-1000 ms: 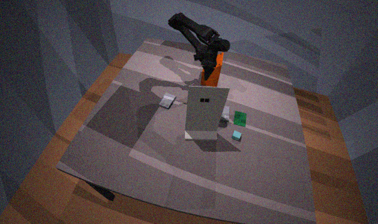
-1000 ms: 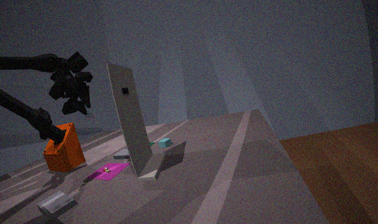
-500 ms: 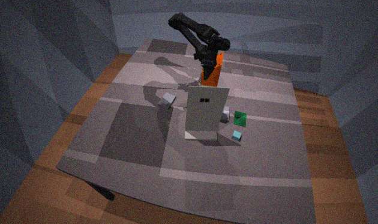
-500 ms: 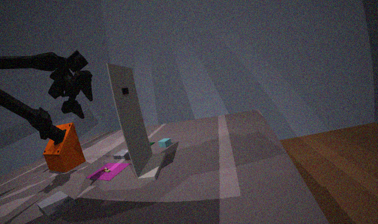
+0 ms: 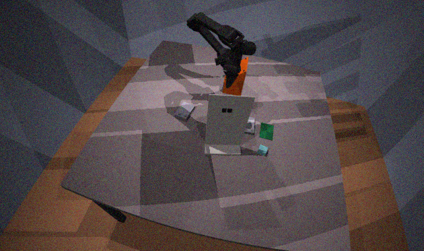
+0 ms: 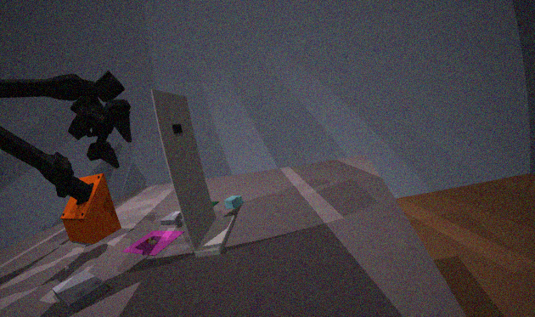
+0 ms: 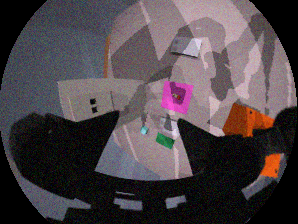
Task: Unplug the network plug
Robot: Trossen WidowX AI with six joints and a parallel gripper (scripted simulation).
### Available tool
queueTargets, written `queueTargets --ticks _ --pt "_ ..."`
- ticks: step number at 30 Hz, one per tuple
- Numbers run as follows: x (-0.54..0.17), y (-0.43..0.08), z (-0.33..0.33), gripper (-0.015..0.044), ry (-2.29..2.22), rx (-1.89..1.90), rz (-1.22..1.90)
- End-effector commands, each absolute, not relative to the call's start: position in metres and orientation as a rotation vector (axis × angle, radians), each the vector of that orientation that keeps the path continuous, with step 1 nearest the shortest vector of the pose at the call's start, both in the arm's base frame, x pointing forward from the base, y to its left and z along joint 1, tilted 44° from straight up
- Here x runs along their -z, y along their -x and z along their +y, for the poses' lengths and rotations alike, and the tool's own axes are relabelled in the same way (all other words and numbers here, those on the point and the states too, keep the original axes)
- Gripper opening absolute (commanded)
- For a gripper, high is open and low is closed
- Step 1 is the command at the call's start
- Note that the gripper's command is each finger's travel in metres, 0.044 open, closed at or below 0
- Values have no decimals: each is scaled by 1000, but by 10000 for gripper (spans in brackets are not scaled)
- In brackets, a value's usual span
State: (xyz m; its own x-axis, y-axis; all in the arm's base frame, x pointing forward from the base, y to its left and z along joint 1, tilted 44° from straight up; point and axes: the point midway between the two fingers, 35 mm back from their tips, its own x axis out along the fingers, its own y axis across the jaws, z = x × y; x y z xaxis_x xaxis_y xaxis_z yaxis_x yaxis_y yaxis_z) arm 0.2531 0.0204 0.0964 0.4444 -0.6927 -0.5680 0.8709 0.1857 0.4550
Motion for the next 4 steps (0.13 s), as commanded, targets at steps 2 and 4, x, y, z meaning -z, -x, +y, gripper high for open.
queueTargets --ticks 2,4 --pt "-98 -254 21 440 -827 1116 250" --pt "-98 -254 21 440 -827 1116 250"
